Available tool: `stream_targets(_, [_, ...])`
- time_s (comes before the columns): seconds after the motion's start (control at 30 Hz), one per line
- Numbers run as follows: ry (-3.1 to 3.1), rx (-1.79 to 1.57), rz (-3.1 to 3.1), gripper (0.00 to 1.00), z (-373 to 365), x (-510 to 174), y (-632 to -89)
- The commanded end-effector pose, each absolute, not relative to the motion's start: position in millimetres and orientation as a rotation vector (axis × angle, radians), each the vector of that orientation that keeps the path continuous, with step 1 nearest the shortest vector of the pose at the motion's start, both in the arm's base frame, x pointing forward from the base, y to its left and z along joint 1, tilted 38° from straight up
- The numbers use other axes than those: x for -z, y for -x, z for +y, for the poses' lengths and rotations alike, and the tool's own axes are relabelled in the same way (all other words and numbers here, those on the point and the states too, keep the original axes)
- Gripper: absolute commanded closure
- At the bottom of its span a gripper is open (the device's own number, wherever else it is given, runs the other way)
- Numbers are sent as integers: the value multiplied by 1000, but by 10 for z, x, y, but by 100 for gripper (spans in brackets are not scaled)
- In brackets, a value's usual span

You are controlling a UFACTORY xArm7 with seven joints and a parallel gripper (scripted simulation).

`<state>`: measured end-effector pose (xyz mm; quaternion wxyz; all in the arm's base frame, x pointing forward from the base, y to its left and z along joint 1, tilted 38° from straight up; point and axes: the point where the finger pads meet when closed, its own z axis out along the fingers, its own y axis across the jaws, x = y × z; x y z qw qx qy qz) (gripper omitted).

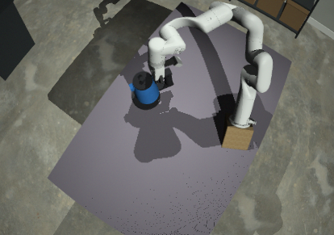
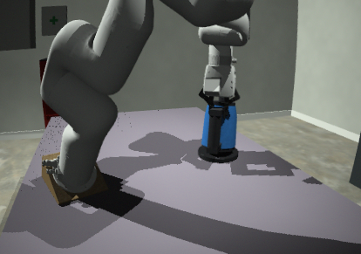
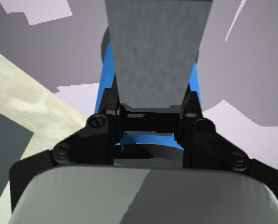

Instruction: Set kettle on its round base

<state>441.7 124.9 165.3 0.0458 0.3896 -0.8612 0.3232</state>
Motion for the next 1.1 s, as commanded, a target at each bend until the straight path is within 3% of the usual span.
stream_targets(0.0, [-1195, -987, -2633, 100, 1268, -1661, -4424])
stream_targets(1.07, [-1195, -986, -2633, 100, 1236, -1618, -4434])
